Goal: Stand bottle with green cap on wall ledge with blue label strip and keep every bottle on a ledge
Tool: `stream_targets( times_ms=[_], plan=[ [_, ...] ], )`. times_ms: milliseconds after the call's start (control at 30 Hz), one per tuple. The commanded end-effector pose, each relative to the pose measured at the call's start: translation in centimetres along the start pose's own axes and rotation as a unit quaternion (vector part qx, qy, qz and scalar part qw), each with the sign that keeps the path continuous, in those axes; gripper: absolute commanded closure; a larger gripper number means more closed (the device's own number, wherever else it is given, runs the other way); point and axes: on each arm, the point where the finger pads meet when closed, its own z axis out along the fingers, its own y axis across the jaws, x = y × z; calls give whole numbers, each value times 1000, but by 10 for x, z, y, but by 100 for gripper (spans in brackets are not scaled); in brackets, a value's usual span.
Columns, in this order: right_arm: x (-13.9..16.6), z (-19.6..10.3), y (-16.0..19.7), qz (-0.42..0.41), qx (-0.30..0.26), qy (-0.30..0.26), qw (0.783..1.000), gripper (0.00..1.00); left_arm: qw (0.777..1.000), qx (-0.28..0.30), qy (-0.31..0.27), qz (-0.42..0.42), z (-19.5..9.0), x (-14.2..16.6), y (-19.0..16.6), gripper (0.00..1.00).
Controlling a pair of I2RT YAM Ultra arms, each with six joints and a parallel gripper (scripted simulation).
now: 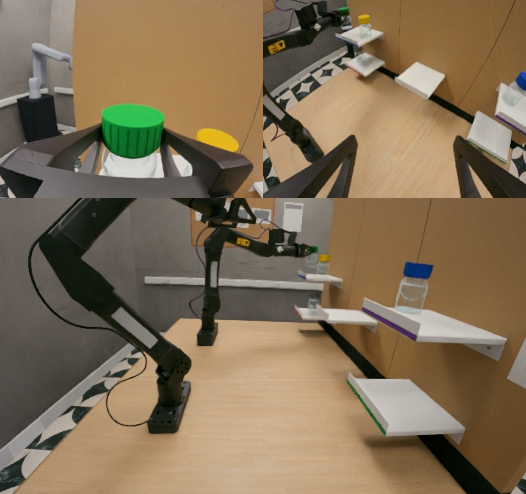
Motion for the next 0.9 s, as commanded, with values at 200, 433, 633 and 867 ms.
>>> stream_targets(
  times_ms=[200, 433, 633, 867],
  plan=[
    [-1, 2, 1, 3, -1, 4, 1000, 11, 997, 1, -76, 22, -2, -63, -5, 50],
    [-1, 2, 1, 3, -1, 4, 1000, 11, 996, -3, -86, 14, -1, -68, -3, 50],
    [-1, 2, 1, 3, -1, 4, 1000, 11, 996, 4, -83, 18, 0, -69, -7, 50],
    [-1, 2, 1, 3, -1, 4, 1000, 11, 997, 1, -78, 17, 0, -64, -4, 50]
  ],
)
